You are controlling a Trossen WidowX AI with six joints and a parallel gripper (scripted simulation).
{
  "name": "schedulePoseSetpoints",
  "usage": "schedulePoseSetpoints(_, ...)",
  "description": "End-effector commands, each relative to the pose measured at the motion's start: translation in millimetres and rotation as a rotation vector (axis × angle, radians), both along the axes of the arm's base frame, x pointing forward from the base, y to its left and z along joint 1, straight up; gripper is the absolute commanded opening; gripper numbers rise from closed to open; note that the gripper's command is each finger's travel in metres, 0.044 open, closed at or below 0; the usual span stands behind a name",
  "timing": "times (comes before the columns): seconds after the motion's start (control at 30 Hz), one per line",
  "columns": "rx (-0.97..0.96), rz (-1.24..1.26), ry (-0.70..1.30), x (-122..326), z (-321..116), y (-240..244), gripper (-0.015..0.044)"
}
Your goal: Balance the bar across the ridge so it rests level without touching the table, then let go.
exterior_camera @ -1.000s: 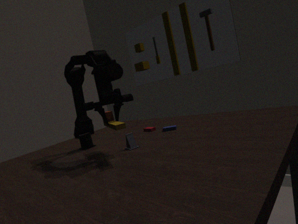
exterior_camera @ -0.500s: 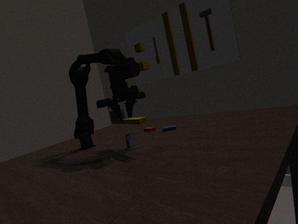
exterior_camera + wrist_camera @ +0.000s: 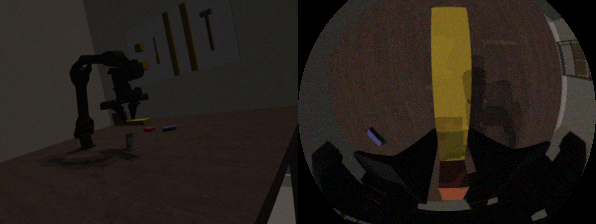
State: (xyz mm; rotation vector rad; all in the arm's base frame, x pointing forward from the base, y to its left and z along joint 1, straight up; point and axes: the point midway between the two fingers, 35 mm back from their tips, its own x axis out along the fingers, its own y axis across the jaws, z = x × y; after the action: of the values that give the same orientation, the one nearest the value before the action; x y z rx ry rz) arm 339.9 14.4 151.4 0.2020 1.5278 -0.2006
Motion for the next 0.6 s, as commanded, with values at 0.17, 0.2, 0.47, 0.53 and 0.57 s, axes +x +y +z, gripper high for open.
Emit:
schedulePoseSetpoints(0.17,0.005,0.0,0.005,-0.4,-16.3,1.1,0.0)
schedulePoseSetpoints(0.2,0.005,0.0,0.005,-0.4,-17.9,1.1,0.0)
schedulePoseSetpoints(0.47,0.005,0.0,0.005,-1.0,-30.6,1.1,0.0)
schedulePoseSetpoints(0.53,0.005,0.0,0.005,-1.1,-31.6,1.1,0.0)
schedulePoseSetpoints(0.57,0.005,0.0,0.005,-1.1,-31.6,1.1,0.0)
